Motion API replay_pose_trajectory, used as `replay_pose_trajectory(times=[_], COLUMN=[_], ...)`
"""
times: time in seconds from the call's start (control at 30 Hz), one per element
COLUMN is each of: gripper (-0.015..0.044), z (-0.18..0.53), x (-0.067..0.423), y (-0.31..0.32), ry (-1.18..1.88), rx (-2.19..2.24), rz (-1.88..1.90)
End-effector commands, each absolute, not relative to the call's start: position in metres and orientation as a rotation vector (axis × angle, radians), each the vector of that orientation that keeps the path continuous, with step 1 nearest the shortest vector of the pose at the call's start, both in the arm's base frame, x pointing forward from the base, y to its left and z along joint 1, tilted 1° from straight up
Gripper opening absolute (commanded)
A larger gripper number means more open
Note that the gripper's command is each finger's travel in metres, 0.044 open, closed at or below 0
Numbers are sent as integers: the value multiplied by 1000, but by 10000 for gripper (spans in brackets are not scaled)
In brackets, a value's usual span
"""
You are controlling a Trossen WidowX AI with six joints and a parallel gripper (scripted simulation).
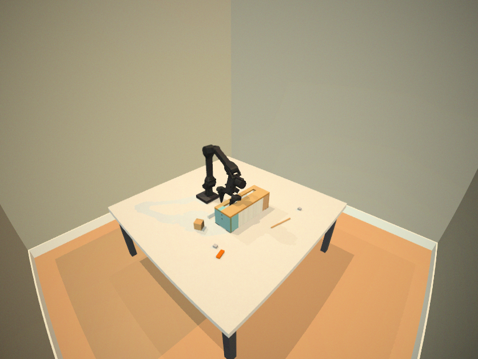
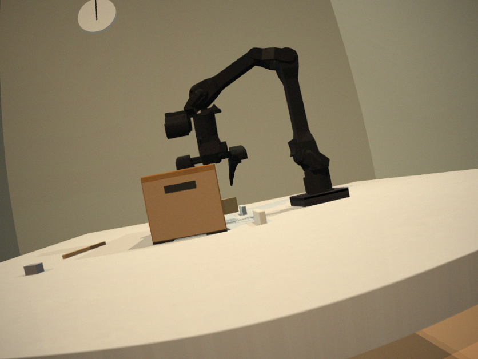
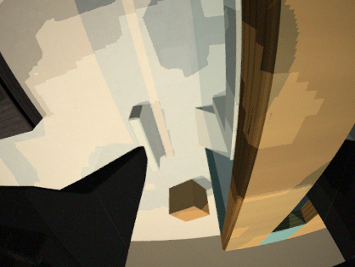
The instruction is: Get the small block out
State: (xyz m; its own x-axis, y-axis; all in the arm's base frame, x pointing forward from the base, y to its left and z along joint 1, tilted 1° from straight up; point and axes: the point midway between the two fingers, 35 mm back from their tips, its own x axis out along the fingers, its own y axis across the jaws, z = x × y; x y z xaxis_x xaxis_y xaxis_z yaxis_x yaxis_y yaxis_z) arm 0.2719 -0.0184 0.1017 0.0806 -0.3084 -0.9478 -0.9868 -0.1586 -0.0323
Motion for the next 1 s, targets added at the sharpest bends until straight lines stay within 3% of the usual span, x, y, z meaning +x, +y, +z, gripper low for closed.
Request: replay_pose_trajectory(times=[0.0,0.5,0.77,0.97], gripper=[400,400,400,400], z=[101,103,163,162], x=[275,279,276,276], y=[-27,-55,-53,-53], ry=[1315,1317,1321,1315], rx=[-1590,-1592,-1592,-1596], rz=[1104,1102,1096,1093])
